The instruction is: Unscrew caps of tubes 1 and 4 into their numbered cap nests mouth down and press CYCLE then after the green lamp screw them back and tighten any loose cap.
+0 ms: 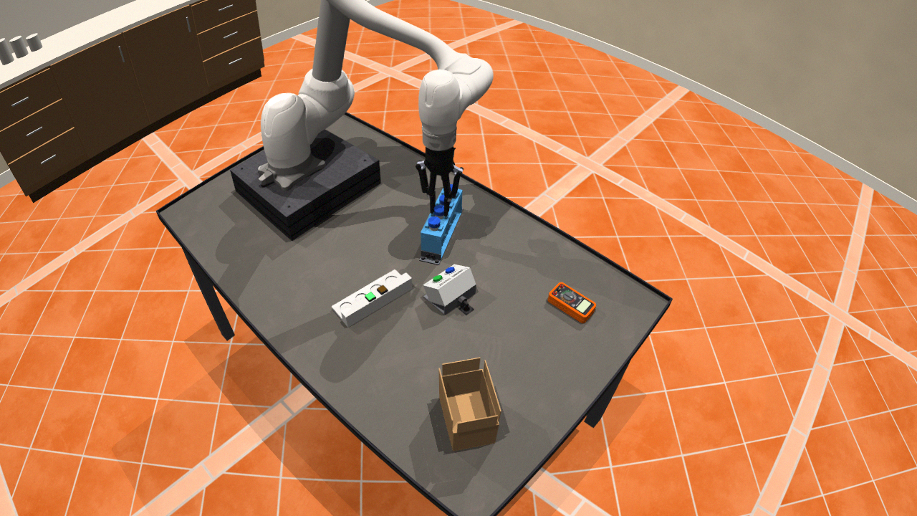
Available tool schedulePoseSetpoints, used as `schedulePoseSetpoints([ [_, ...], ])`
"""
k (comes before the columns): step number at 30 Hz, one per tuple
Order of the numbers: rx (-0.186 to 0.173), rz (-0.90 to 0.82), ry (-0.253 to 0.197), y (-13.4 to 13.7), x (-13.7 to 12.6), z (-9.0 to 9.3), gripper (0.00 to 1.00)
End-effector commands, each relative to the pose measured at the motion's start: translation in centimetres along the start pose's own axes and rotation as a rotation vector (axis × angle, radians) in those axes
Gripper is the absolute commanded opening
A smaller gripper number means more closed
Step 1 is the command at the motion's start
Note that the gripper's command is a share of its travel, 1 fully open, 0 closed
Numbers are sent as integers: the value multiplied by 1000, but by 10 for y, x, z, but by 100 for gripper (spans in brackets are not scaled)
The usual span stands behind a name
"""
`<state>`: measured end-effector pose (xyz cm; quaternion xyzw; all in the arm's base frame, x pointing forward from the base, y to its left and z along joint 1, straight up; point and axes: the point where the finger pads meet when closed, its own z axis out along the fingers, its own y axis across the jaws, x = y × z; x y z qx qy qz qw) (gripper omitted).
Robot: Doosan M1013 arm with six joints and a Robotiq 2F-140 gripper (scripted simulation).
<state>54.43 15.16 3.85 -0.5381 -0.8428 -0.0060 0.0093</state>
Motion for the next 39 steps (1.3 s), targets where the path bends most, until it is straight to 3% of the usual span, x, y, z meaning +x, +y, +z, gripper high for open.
schedulePoseSetpoints([
  [1,2,191,-16,1,0,-1,30],
  [3,2,191,-16,1,0,-1,30],
  [10,-1,538,-16,1,0,0,30],
  [15,-1,538,-16,1,0,0,30],
  [16,-1,538,-16,1,0,0,41],
  [28,-1,538,-16,1,0,0,41],
  [32,2,216,-16,1,0,0,41],
  [35,3,43,-17,1,0,0,41],
  [37,3,43,-17,1,0,0,41],
  [39,5,-144,-15,1,0,0,41],
])
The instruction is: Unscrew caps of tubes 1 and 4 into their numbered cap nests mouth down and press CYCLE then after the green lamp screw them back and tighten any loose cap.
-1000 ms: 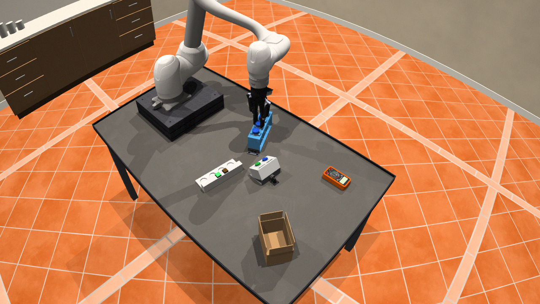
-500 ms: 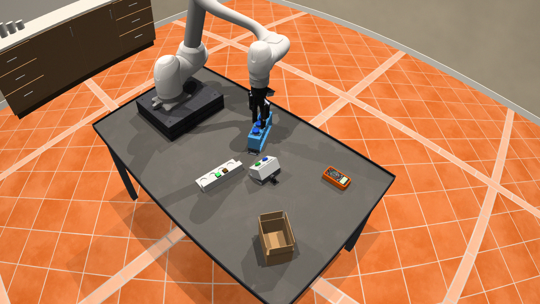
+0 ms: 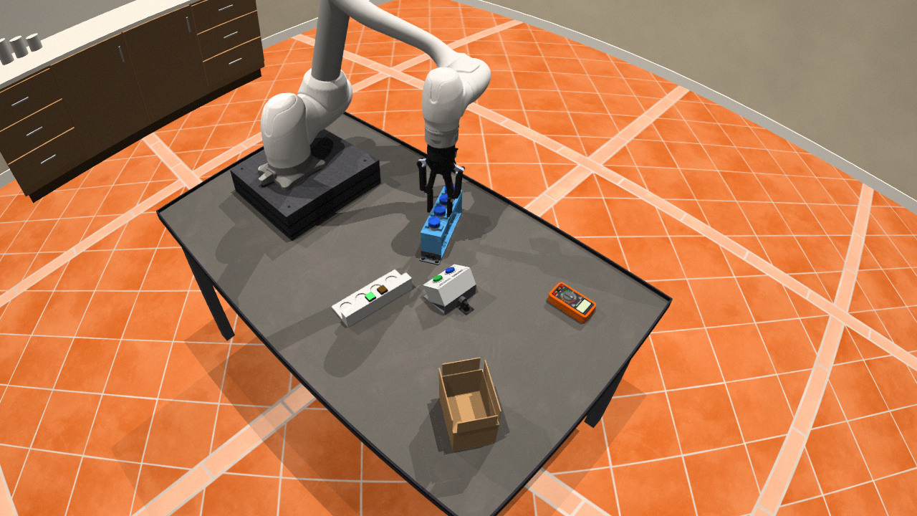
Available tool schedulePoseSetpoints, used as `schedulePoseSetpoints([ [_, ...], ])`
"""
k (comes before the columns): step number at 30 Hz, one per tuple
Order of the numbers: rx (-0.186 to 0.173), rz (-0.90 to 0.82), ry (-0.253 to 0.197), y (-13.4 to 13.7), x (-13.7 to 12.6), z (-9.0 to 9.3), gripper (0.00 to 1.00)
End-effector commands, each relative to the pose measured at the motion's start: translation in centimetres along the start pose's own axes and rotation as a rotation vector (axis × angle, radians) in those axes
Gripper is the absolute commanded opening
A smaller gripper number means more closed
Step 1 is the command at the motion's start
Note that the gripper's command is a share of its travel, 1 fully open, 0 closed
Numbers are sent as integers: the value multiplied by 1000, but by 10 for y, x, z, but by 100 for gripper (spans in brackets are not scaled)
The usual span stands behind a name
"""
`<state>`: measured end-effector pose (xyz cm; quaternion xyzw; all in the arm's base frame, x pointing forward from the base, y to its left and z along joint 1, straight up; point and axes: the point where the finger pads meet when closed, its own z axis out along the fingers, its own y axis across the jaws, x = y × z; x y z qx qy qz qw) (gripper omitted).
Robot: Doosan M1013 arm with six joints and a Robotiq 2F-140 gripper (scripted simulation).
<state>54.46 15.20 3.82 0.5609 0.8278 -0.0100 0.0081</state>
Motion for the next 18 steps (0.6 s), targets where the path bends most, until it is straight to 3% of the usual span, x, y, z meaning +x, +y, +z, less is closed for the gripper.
schedulePoseSetpoints([
  [1,-8,-277,30,0,0,0,41],
  [6,-12,-564,29,0,0,0,41],
  [12,-12,-564,29,0,0,0,41],
  [13,-12,-564,29,0,0,0,30],
  [18,-12,-564,29,0,0,0,30],
])
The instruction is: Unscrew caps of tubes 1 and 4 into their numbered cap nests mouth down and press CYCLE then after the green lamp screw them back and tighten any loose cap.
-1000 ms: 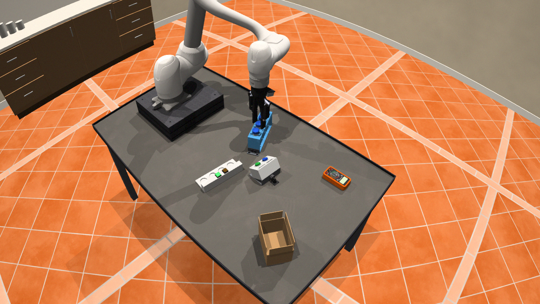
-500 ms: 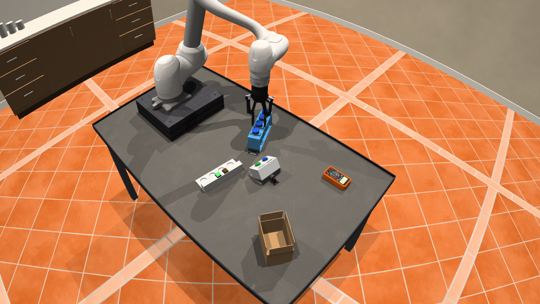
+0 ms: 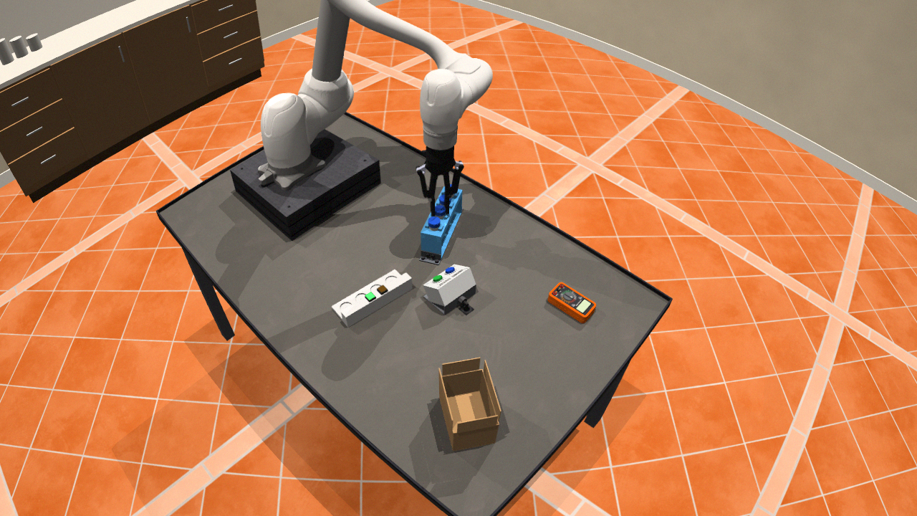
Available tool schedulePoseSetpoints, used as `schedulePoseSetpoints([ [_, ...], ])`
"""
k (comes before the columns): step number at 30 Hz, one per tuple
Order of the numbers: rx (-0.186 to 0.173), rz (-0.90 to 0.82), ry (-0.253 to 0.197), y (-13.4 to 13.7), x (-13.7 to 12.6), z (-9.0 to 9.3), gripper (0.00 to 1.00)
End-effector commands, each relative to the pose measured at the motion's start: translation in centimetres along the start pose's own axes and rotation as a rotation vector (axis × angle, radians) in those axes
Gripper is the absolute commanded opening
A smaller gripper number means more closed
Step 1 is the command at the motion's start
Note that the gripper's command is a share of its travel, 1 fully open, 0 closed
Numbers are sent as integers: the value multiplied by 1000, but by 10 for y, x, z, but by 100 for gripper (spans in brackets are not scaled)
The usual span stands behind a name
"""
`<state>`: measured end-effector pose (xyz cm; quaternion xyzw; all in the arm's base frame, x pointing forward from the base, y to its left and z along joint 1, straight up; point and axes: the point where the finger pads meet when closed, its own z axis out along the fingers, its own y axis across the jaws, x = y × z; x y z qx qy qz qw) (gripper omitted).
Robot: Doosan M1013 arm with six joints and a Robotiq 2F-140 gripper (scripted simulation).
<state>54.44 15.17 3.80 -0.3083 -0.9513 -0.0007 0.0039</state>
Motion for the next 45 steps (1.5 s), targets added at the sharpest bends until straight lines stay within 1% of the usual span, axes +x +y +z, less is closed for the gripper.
schedulePoseSetpoints([
  [1,-1,0,-1,0,0,-1,30],
  [9,-1,0,-1,0,0,-1,30],
  [12,-1,150,0,0,0,-1,30],
  [14,-1,150,0,0,0,-1,30],
  [29,-1,900,0,0,0,0,30],
  [31,-1,900,0,0,0,0,30],
  [34,-1,1047,0,0,0,0,30],
  [38,-1,1047,0,0,0,0,30],
  [39,-1,1047,0,0,0,0,41],
  [45,-1,1047,0,0,0,0,41],
])
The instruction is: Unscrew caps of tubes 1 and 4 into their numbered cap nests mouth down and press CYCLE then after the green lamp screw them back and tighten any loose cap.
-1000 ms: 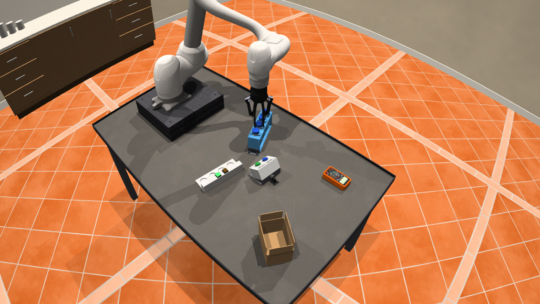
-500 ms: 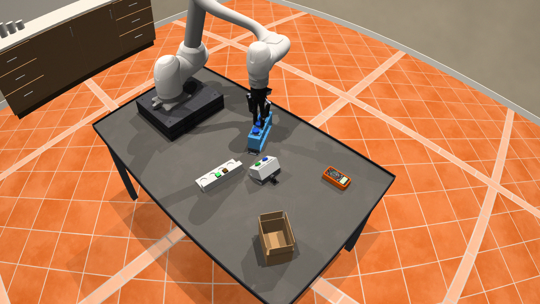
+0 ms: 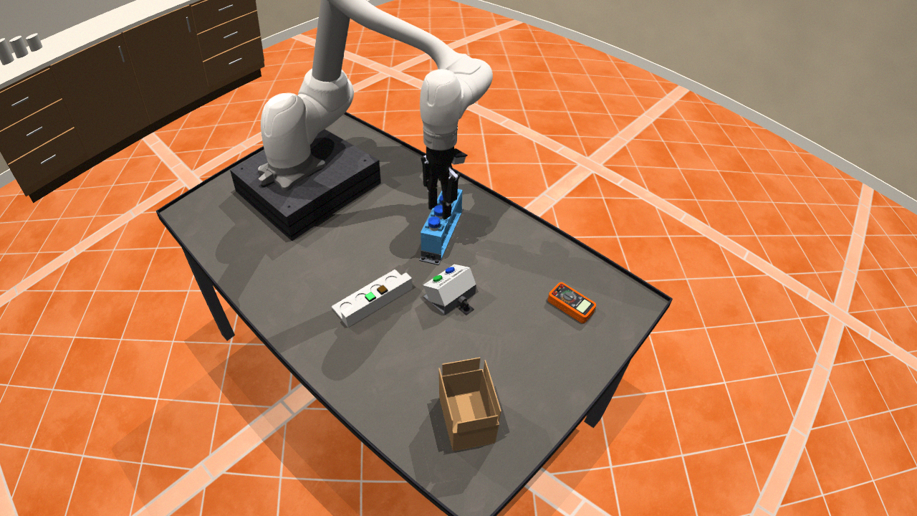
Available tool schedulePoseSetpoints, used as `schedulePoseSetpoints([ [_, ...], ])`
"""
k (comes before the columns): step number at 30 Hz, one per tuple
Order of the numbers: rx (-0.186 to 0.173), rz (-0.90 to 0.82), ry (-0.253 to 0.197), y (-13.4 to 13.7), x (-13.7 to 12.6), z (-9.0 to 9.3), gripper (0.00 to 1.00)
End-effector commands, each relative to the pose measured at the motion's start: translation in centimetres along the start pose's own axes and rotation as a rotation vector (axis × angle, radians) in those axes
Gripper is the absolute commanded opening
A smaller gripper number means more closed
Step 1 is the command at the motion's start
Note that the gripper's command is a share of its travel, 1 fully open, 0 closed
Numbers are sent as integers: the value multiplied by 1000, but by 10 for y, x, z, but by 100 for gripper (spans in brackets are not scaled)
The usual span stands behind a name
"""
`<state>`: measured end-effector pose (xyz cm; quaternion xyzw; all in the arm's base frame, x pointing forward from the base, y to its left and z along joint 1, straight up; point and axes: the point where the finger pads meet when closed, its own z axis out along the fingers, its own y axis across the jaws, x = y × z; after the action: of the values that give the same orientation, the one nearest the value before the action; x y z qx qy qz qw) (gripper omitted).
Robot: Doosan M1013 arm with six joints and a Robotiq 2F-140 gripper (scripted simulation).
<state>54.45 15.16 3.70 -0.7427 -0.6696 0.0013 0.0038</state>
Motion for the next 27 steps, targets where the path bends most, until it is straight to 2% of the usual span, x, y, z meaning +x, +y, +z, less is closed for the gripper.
schedulePoseSetpoints([
  [1,-1,0,1,0,0,-1,41],
  [6,-1,0,1,0,0,-1,41],
  [10,-1,-322,0,0,0,-1,41],
  [18,-2,-814,-2,0,0,-1,41],
  [20,-2,-814,-2,0,0,-1,41],
  [22,-1,-1002,0,0,0,-1,41],
  [27,-1,-1012,0,0,0,-1,41],
])
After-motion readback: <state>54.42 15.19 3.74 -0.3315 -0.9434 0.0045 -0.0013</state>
